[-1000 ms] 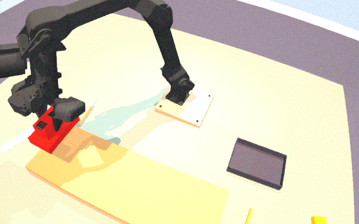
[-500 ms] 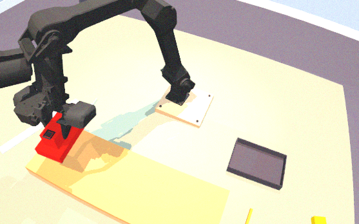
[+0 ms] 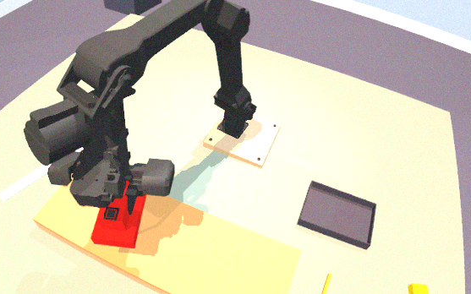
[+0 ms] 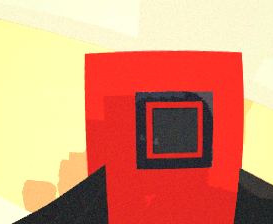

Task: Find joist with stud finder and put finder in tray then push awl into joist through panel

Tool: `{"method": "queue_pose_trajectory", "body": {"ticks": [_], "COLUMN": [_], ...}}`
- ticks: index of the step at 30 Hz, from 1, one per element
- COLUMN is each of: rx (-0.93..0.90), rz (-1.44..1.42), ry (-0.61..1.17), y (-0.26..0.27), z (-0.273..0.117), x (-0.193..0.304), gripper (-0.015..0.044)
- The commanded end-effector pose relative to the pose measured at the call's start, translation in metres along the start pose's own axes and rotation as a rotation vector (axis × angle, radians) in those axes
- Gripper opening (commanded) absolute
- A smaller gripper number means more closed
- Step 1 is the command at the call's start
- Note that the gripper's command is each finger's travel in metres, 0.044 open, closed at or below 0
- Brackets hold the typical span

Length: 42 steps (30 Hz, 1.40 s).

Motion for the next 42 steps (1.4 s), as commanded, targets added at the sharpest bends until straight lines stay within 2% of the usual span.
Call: {"method": "queue_pose_trajectory", "body": {"ticks": [1, 21, 42], "rx": [-0.005, -0.096, -0.196], "rz": [-0.062, -0.373, -0.698], "ry": [-0.013, -0.025, -0.042], "y": [0.025, 0.151, 0.283], "z": [-0.002, 0.011, 0.011], "x": [-0.013, -0.046, -0.034], "gripper": [0.0000, 0.0000, 0.0000]}}
Point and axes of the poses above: the point midway between the two fingers, 35 mm back from their tips, its own z axis out along the fingers, its own y axis across the jaws, x = y × z, the point moved 4 cm from there along -z, back along the fingers, and after that the axes turned 6 degrees about -z, right-handed, at the moved point
